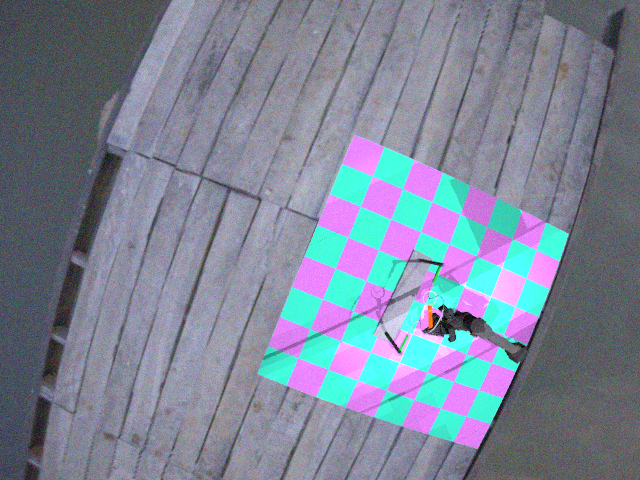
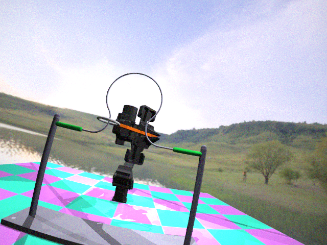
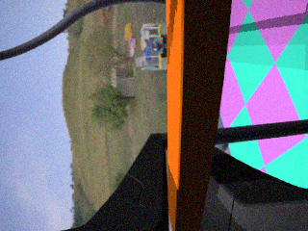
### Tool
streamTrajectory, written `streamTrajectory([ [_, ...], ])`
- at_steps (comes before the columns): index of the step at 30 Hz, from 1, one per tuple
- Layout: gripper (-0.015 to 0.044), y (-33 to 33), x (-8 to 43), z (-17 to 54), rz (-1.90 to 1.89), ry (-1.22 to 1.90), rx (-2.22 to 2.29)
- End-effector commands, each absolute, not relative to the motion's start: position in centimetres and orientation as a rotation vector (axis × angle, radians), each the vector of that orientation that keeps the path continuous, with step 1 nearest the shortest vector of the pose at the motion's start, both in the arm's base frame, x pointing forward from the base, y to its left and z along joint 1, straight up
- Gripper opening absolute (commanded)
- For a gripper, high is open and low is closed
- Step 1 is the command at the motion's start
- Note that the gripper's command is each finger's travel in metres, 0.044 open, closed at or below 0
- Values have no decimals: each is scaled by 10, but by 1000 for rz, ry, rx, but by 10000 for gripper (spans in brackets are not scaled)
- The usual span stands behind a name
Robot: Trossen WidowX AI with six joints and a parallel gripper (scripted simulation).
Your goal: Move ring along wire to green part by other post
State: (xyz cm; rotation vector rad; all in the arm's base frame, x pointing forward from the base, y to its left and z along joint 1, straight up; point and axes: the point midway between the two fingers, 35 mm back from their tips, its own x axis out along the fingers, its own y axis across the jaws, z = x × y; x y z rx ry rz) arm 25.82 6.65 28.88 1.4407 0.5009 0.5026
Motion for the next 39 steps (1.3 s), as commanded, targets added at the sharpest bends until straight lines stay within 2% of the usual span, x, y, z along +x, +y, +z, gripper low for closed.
streamTrajectory([
  [1, -150, 67, 257, 305, 541, 483, 1524],
  [26, -150, 50, 264, 378, 615, 342, 1954],
  [39, -150, 43, 265, 389, 597, 346, 1961],
])
